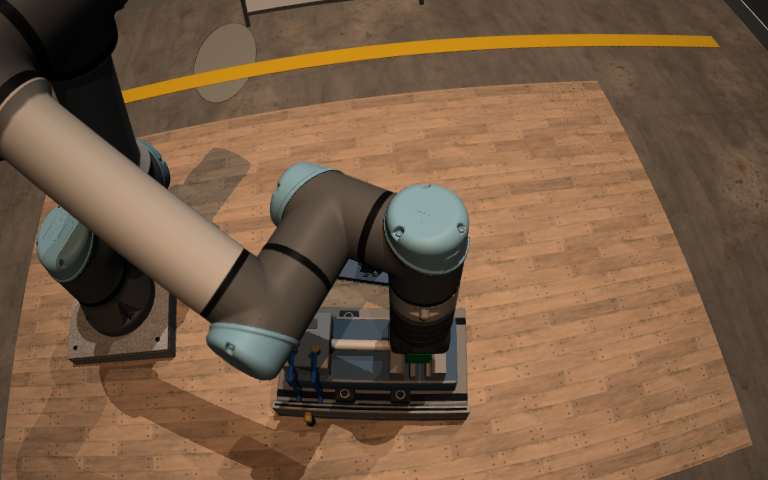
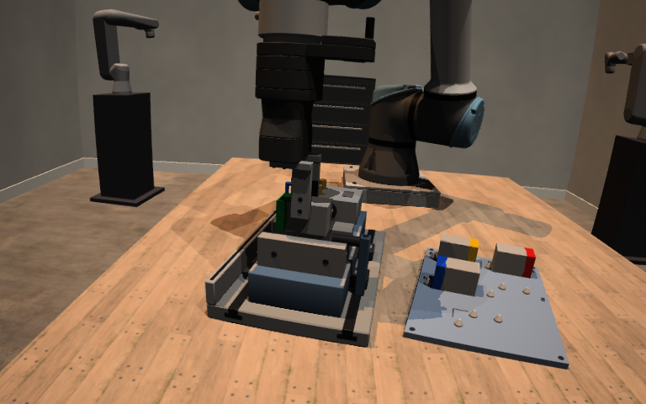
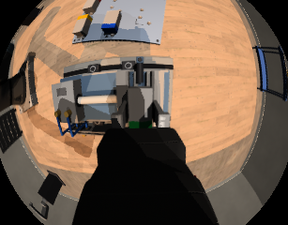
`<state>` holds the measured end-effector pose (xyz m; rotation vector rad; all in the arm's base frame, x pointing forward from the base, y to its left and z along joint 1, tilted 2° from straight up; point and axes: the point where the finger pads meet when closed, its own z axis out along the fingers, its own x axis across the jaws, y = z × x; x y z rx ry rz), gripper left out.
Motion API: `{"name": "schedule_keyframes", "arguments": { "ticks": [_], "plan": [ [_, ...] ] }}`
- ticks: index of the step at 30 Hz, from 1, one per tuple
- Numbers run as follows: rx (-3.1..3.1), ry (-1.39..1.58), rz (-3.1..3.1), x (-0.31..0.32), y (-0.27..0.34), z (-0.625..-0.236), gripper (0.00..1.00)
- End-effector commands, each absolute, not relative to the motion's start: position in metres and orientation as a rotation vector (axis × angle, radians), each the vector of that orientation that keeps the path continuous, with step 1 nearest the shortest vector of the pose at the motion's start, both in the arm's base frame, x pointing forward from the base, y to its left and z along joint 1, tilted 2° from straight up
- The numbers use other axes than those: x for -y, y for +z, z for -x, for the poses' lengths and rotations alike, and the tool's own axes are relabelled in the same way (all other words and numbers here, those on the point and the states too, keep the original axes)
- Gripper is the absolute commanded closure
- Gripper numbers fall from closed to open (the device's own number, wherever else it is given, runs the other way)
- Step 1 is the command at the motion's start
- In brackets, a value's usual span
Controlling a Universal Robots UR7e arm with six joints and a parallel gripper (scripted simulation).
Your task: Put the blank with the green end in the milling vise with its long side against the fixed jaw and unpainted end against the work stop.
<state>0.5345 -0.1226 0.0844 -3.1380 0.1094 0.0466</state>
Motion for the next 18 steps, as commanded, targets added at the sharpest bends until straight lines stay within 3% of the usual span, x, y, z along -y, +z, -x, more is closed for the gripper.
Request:
{"name": "schedule_keyframes", "arguments": {
  "ticks": [1, 18],
  "plan": [
    [-0.109, 0.044, 3.139, 0.1228, 0.0856, -0.5349, 1.0],
    [-0.109, 0.044, 3.139, 0.1229, 0.0875, -0.535, 1.0]
  ]
}}
